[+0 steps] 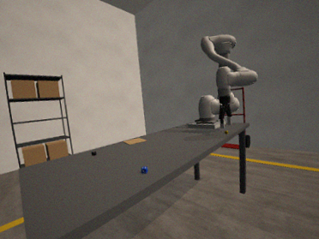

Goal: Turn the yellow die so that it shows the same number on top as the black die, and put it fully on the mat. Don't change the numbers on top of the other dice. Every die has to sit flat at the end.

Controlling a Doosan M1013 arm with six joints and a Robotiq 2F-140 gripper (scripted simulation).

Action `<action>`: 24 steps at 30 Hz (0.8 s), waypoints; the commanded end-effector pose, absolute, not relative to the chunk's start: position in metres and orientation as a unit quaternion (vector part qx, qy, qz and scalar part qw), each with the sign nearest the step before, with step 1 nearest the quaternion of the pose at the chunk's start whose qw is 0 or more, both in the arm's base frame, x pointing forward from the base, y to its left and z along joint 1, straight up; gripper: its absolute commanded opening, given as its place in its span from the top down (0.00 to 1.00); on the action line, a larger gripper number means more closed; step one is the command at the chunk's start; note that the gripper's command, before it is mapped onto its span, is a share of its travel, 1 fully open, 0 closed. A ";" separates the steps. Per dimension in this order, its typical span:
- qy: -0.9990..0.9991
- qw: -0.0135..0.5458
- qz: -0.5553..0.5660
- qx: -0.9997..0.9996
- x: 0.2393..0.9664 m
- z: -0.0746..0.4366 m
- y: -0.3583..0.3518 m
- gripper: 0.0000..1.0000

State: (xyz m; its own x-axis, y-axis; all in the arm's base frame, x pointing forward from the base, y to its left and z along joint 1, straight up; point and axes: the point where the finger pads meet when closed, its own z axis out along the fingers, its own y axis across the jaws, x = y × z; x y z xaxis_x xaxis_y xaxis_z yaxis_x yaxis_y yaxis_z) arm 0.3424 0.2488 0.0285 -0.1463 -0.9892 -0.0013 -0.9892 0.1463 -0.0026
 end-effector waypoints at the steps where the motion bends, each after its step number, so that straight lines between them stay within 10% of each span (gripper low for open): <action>1: 0.757 0.001 0.000 -0.653 0.342 0.028 0.249 0.00; 24: 0.757 0.001 0.000 -0.653 0.342 0.107 0.249 0.00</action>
State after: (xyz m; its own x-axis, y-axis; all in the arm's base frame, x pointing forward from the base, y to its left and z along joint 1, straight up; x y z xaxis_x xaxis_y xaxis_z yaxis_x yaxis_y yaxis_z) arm 0.3423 0.2488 0.0921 -0.1463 -0.9892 -0.0017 -0.9892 0.1463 -0.0031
